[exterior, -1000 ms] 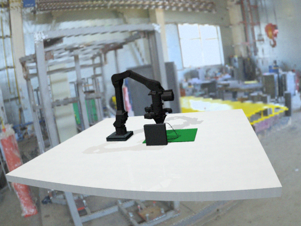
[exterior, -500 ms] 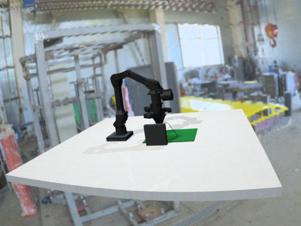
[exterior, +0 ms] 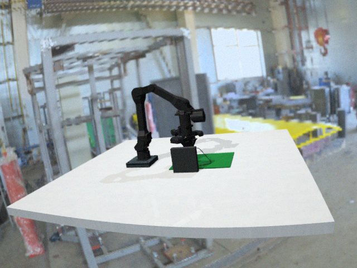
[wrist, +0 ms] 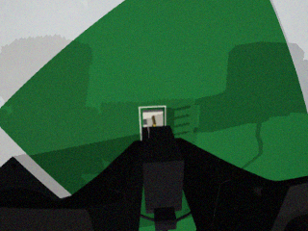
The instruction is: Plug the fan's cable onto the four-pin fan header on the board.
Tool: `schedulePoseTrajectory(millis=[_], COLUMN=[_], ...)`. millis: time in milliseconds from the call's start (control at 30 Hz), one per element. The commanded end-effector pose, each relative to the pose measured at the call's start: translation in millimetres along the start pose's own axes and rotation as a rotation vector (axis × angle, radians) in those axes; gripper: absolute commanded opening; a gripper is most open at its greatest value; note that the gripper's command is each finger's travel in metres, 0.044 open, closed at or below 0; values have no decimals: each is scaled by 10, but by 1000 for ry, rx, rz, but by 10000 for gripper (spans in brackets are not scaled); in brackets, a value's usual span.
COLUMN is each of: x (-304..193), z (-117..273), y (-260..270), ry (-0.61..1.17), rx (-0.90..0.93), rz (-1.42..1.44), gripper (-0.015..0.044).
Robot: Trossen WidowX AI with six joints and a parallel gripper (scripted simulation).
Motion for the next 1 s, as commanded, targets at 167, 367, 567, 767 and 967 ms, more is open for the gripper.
schedulePoseTrajectory(millis=[167,367,567,767,967], x=[18,-6,-10,-10,-10], z=[-72,-72,-71,-74,-86], y=[-1,-9,-10,-10,-10], ry=[-7,-7,-7,-7,-7], rx=[-2,-2,-2,-2,-2], rz=[-7,-7,-7,-7,-7], gripper=[0,0,0,0,0])
Point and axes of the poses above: the point midway between the two fingers, 35 mm back from their tips, its own z axis back along the fingers, its own y axis across the jaws, x = y × z, the point moved 1 cm from there along z, back along the fingers, and after that the axes turned 12 degrees about z, right-handed, at the moved point
